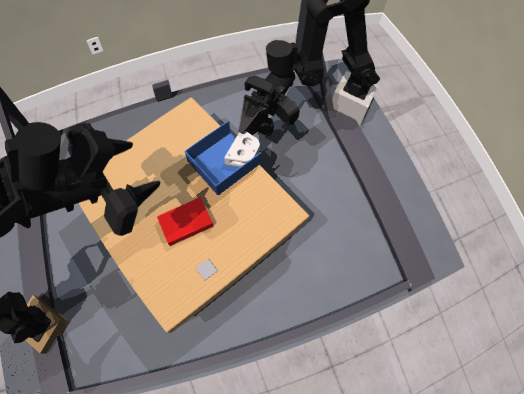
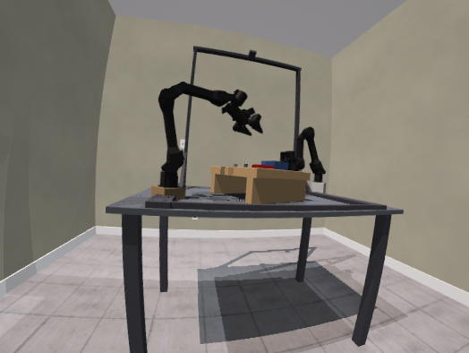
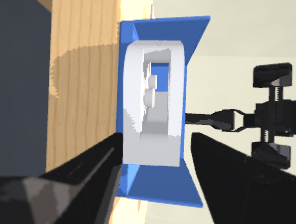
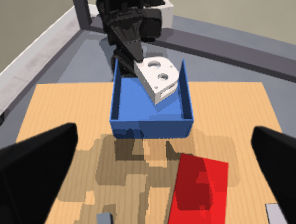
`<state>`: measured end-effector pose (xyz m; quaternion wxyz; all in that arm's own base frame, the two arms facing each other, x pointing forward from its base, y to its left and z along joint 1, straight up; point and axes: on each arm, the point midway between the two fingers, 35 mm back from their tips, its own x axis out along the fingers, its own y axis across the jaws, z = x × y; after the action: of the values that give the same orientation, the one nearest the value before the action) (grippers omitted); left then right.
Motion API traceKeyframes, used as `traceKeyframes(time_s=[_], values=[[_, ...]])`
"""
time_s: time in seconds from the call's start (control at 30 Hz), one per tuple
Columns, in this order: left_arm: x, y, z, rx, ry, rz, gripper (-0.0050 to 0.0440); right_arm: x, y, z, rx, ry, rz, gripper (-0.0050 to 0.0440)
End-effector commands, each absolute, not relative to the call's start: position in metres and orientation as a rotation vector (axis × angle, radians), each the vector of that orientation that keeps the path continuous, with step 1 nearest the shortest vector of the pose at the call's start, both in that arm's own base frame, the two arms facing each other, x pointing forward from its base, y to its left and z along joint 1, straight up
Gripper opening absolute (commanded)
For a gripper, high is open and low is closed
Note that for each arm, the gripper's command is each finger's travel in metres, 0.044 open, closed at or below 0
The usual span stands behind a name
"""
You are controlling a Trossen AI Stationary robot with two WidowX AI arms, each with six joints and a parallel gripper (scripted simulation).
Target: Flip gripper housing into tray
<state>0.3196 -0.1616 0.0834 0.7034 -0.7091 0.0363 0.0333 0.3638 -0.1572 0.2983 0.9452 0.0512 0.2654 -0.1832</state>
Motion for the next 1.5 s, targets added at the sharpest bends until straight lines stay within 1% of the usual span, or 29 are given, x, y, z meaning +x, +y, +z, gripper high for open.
traceKeyframes(time_s=[0.0,0.6,0.7,0.83,0.9,1.23,1.47], values=[[0.321,-0.163,0.090,-1.592,0.070,0.062,0.0213,0.363,-0.157,0.308,0.100,0.516,-0.378,0.0437],[0.320,-0.163,0.090,-1.592,0.070,0.062,0.0213,0.363,-0.157,0.308,0.100,0.516,-0.378,0.0437],[0.304,-0.164,0.089,-1.590,0.074,0.066,0.0213,0.363,-0.157,0.308,0.100,0.516,-0.378,0.0437],[0.269,-0.163,0.089,-1.584,0.079,0.070,0.0213,0.363,-0.157,0.308,0.100,0.516,-0.378,0.0437],[0.262,-0.162,0.089,-1.583,0.079,0.071,0.0213,0.363,-0.157,0.308,0.100,0.516,-0.378,0.0437],[0.267,-0.163,0.087,-1.578,0.083,0.068,0.0213,0.363,-0.157,0.308,0.100,0.516,-0.378,0.0437],[0.271,-0.160,0.085,-1.584,0.084,0.073,0.0045,0.363,-0.157,0.308,0.100,0.516,-0.378,0.0437]])
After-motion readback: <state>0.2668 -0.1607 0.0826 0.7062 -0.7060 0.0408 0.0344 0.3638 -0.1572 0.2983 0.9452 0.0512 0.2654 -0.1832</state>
